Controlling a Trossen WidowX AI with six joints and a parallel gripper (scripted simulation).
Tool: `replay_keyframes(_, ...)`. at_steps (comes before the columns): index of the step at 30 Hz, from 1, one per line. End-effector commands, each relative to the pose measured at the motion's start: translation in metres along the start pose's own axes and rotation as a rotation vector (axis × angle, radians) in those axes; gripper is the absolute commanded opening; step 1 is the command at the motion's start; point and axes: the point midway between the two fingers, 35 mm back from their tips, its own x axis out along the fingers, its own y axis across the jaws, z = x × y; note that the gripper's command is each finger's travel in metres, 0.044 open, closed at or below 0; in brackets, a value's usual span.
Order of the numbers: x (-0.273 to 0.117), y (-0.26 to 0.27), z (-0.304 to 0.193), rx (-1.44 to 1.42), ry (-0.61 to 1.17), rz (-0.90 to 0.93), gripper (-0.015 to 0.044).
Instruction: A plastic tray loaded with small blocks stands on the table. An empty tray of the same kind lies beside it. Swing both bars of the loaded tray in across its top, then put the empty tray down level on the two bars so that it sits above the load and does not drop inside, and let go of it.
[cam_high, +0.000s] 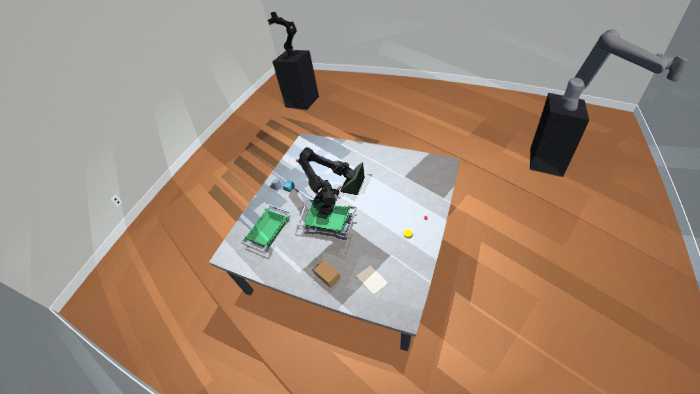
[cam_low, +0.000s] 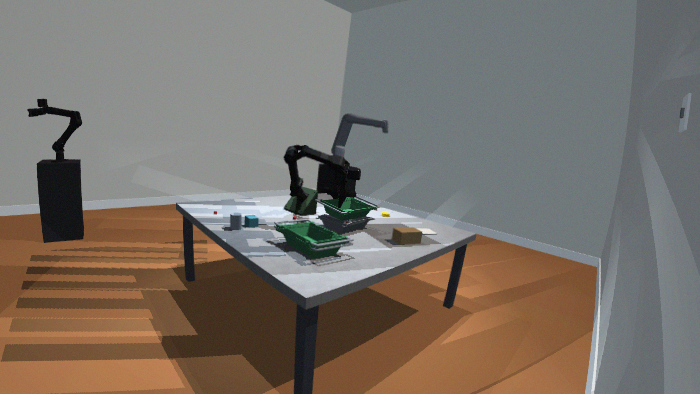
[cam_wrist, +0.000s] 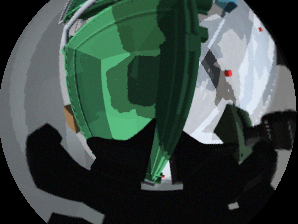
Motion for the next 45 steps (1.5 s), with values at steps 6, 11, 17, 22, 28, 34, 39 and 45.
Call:
replay_keyframes(6, 0.0074, -0.0084, 0.0000, -0.026, 0.003, -0.036, 0.0000)
replay_keyframes(11, 0.0074, -0.0084, 0.0000, -0.026, 0.003, -0.036, 0.0000)
replay_keyframes(17, 0.0074, -0.0084, 0.0000, -0.026, 0.003, -0.036, 0.0000)
replay_keyframes(22, 0.0074, -0.0084, 0.0000, -0.026, 0.003, -0.036, 0.0000)
replay_keyframes(28, 0.0074, -0.0084, 0.0000, -0.026, 0.003, -0.036, 0.0000)
replay_keyframes(34, 0.0074, -0.0084, 0.0000, -0.026, 0.003, -0.036, 0.0000)
replay_keyframes(39, 0.0074, -0.0084, 0.0000, -0.026, 0.003, -0.036, 0.0000)
replay_keyframes(45, 0.0053, -0.0036, -0.0008, -0.008, 0.001, -0.012, 0.0000)
